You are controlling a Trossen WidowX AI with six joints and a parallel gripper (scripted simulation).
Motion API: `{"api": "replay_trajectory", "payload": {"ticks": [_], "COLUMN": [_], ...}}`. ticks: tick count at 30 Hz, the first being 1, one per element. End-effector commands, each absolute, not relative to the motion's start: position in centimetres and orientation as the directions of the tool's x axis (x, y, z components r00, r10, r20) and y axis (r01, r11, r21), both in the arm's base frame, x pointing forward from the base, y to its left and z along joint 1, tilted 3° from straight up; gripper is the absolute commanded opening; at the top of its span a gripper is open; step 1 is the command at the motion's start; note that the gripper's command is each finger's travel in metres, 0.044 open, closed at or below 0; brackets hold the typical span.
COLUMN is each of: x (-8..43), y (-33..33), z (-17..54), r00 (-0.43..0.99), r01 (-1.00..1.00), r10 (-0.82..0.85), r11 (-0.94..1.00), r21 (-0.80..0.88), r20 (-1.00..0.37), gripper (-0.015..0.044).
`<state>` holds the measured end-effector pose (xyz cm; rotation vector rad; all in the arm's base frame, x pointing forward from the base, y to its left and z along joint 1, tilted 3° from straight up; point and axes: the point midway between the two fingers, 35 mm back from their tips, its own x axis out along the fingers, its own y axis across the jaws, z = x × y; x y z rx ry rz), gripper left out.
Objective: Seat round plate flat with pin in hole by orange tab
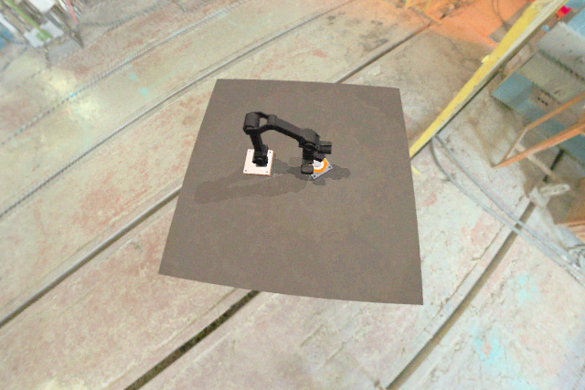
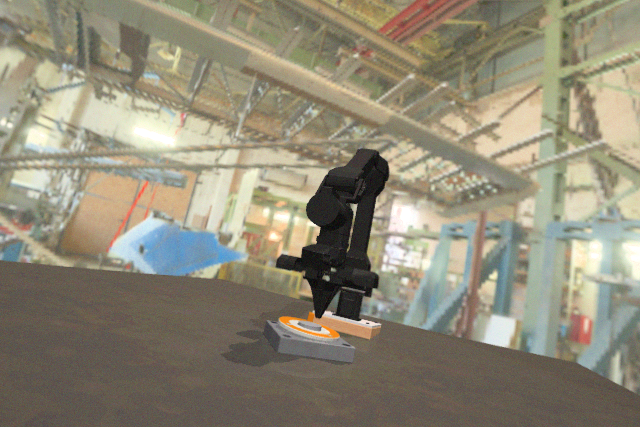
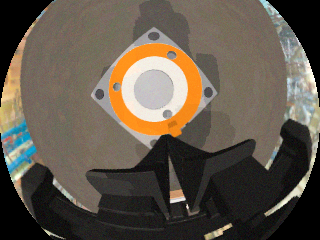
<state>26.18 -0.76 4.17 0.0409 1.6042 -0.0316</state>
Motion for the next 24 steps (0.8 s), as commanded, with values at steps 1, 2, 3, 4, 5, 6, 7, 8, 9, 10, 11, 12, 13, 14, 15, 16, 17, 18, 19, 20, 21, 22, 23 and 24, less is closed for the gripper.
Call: {"api": "replay_trajectory", "payload": {"ticks": [1,2,3,4,5,6,7,8,9,10,11,12,13,14,15,16,17,18,19,20,21,22,23,24], "x": [26.3,26.3,26.3,26.3,26.3,26.3,26.3,26.4,26.4,26.4,26.4,26.4,26.5,26.5,26.5,26.5,26.6,26.6,26.6,26.6,26.7,26.7,26.7,26.7], "y": [-1.4,-1.5,-1.5,-1.6,-1.7,-1.7,-1.8,-1.9,-1.9,-2.0,-2.1,-2.1,-2.2,-2.3,-2.4,-2.4,-2.5,-2.5,-2.5,-2.4,-2.4,-2.4,-2.4,-2.3], "z": [4.1,4.1,4.1,4.1,4.1,4.1,4.1,4.1,4.1,4.1,4.1,4.1,4.1,4.1,4.1,4.0,4.0,4.0,4.3,4.6,5.1,5.6,6.1,6.6], "r00": [-0.033,-0.033,-0.033,-0.033,-0.033,-0.033,-0.033,-0.033,-0.033,-0.033,-0.033,-0.033,-0.033,-0.033,-0.033,-0.033,-0.033,-0.033,-0.033,-0.033,-0.033,-0.033,-0.033,-0.033], "r01": [0.048,0.048,0.048,0.048,0.048,0.048,0.048,0.048,0.048,0.048,0.048,0.048,0.048,0.048,0.048,0.048,0.048,0.048,0.048,0.048,0.048,0.048,0.048,0.048], "r10": [-0.002,-0.002,-0.002,-0.002,-0.002,-0.002,-0.002,-0.002,-0.002,-0.002,-0.002,-0.002,-0.002,-0.002,-0.002,-0.002,-0.002,-0.002,-0.002,-0.002,-0.002,-0.002,-0.002,-0.002], "r11": [0.999,0.999,0.999,0.999,0.999,0.999,0.999,0.999,0.999,0.999,0.999,0.999,0.999,0.999,0.999,0.999,0.999,0.999,0.999,0.999,0.999,0.999,0.999,0.999], "r21": [-0.003,-0.003,-0.003,-0.003,-0.003,-0.003,-0.003,-0.004,-0.004,-0.004,-0.004,-0.004,-0.004,-0.004,-0.004,-0.004,-0.004,-0.004,-0.004,-0.004,-0.004,-0.004,-0.004,-0.004], "r20": [-0.999,-0.999,-0.999,-0.999,-0.999,-0.999,-0.999,-0.999,-0.999,-0.999,-0.999,-0.999,-0.999,-0.999,-0.999,-0.999,-0.999,-0.999,-0.999,-0.999,-0.999,-0.999,-0.999,-0.999], "gripper": [0.0,0.0,0.0,0.0,0.0,0.0,0.0,0.0,0.0,0.0,0.0,0.0,0.0,0.0,0.0,0.0,0.0,0.0,0.0,0.0,0.0,0.0,0.0,0.0]}}
